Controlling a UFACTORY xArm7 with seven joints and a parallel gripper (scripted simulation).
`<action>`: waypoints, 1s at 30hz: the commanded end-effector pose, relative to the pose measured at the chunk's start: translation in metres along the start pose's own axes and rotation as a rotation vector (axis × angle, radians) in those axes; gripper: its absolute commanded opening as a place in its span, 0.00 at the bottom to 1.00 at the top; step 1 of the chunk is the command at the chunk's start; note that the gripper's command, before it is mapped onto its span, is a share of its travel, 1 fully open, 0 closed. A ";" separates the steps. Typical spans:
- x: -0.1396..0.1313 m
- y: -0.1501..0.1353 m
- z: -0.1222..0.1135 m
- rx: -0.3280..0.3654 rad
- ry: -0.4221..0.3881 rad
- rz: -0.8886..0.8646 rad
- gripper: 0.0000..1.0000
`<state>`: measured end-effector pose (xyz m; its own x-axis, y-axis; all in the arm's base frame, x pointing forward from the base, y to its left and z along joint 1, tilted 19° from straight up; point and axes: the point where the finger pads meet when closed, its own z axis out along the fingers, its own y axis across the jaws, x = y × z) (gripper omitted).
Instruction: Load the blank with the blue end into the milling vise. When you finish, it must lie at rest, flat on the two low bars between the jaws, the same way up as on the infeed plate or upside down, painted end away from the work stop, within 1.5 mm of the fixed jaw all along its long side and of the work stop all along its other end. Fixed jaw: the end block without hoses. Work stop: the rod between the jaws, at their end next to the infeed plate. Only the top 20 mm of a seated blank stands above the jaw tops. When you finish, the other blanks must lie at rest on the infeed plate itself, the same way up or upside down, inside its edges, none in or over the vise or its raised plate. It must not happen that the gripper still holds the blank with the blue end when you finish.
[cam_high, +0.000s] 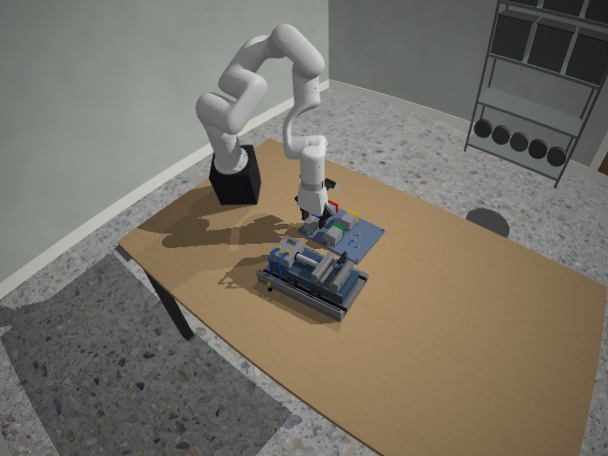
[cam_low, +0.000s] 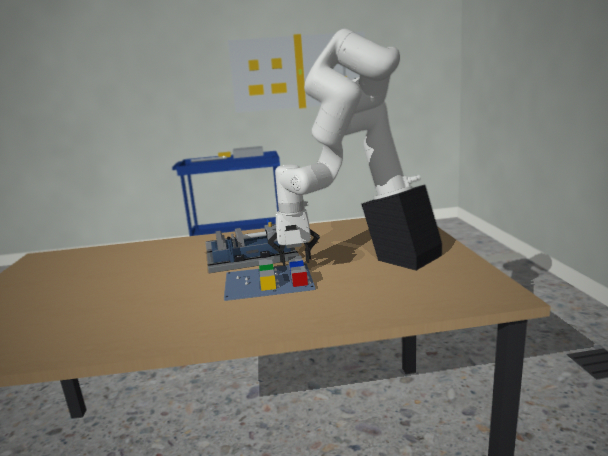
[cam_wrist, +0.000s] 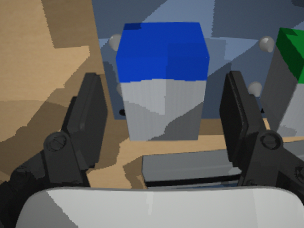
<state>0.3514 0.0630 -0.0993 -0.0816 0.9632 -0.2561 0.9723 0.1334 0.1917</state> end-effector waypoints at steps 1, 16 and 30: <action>0.000 0.001 -0.001 -0.002 0.001 0.000 0.76; 0.000 0.001 -0.001 -0.002 0.001 0.000 0.00; 0.000 0.001 -0.001 -0.002 0.001 0.000 0.00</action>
<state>0.3513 0.0633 -0.0986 -0.0816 0.9632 -0.2561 0.9723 0.1334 0.1919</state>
